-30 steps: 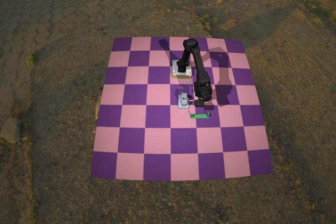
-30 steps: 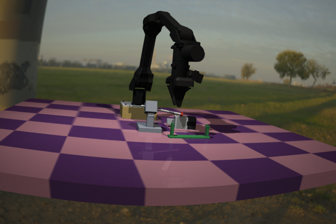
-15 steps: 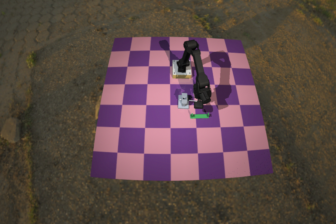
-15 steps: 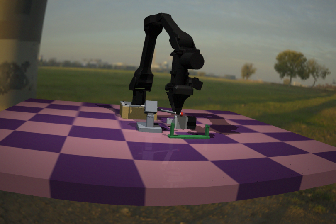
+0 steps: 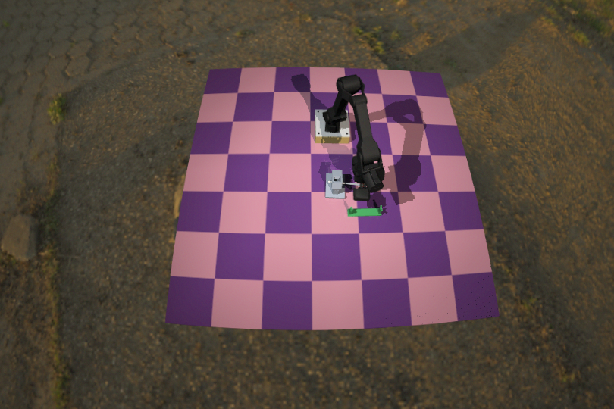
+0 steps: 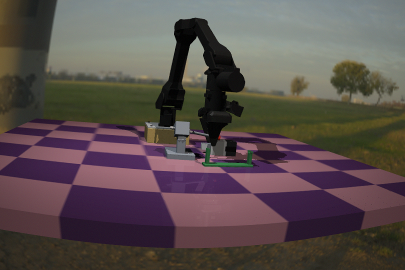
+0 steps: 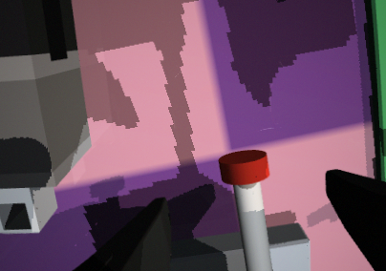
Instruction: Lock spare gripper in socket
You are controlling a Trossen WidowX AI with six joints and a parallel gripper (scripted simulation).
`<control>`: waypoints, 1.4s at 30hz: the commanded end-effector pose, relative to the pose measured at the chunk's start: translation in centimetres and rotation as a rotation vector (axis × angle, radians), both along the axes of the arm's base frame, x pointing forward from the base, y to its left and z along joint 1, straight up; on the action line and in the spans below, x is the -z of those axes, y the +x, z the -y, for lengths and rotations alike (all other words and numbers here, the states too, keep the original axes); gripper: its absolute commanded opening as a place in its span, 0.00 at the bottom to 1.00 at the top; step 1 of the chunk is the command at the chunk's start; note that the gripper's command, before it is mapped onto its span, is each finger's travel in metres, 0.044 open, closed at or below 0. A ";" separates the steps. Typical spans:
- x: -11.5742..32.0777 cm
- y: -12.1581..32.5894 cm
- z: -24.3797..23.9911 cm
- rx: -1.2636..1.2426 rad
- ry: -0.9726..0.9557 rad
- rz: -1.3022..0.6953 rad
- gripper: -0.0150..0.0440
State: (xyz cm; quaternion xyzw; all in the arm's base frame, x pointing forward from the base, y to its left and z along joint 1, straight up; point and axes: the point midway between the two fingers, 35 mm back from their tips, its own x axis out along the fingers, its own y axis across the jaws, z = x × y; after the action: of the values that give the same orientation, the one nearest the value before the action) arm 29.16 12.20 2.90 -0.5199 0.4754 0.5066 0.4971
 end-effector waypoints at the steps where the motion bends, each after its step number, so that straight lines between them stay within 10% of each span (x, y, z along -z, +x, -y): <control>1: 0.4 -0.2 0.0 -0.005 0.002 -0.006 0.76; 5: 0.4 -0.2 0.0 -0.005 0.002 -0.006 0.76; 16: 0.4 -0.2 0.0 -0.005 0.002 -0.006 0.27; 42: -0.7 0.0 -0.9 0.011 0.155 -0.019 0.25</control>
State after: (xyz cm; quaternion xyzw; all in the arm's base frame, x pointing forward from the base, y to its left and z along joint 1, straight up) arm 29.14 12.77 3.45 -0.4755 0.4485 0.5385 0.5318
